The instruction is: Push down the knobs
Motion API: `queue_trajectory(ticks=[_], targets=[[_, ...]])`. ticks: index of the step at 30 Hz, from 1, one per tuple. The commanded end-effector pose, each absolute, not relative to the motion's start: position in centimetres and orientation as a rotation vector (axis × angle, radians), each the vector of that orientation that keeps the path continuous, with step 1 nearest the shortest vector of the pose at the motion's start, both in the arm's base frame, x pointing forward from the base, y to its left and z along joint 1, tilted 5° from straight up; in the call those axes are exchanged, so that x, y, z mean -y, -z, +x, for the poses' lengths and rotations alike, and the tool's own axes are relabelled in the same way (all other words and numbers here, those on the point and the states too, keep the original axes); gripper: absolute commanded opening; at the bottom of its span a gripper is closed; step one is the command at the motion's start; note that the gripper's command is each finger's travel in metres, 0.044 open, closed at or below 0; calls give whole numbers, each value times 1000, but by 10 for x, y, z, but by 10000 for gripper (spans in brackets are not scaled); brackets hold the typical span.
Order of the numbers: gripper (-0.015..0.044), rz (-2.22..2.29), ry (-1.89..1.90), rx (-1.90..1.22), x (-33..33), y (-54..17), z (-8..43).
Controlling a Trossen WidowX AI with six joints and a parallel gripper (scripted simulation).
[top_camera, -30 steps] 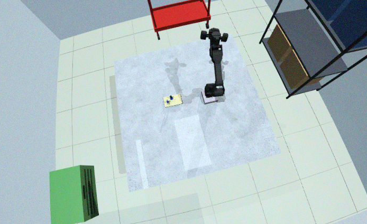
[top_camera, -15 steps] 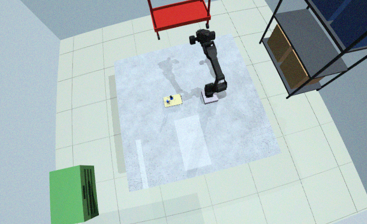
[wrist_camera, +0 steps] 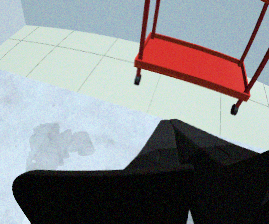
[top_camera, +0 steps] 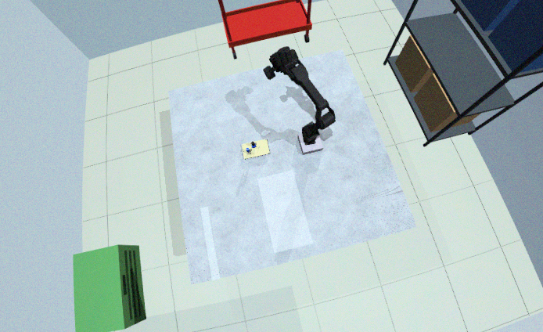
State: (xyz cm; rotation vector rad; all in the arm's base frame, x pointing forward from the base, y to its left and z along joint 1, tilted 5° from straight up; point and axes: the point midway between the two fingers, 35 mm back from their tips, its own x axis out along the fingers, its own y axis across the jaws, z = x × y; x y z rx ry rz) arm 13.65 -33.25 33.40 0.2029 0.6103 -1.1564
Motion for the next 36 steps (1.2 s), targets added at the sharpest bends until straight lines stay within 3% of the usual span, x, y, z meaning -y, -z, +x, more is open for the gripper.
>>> queue_trajectory(ticks=[1, 21, 36], targets=[[0, 183, 1077, -668, 329, -321, 157], [0, -15, 536, -1033, 266, -238, 268], [0, -162, 108, -1229, 187, -182, 321]])
